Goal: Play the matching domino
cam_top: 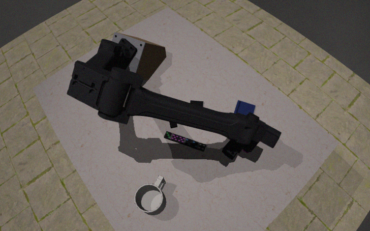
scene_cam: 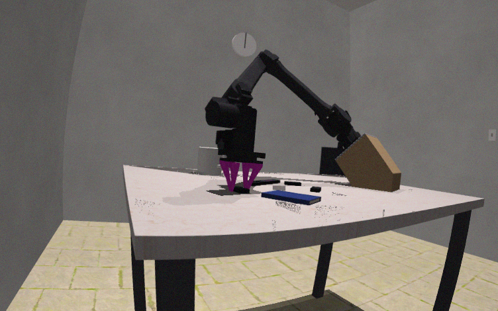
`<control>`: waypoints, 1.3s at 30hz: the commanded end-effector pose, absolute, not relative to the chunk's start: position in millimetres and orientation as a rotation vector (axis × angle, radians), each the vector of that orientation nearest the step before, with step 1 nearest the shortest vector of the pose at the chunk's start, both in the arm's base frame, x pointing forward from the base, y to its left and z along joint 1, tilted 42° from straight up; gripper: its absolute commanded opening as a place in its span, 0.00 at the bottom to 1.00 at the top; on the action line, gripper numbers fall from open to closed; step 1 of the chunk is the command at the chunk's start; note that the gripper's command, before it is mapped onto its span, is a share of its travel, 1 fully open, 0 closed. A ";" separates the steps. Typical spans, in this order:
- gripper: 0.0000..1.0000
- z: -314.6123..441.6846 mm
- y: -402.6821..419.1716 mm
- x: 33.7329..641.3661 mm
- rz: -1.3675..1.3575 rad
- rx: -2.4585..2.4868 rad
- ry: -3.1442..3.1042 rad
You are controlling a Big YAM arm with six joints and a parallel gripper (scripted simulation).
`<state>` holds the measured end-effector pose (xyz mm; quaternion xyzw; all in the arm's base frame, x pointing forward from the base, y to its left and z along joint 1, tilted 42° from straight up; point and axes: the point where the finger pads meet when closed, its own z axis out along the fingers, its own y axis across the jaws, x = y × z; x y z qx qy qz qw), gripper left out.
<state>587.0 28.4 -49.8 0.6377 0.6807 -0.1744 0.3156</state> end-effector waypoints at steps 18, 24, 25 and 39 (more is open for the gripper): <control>0.44 -50.6 33.1 585.9 -0.456 1.666 1.805; 0.44 -51.7 33.3 585.1 -0.458 1.664 1.808; 0.44 -51.7 33.3 585.1 -0.458 1.664 1.808; 0.44 -51.9 34.5 584.7 -0.458 1.662 1.810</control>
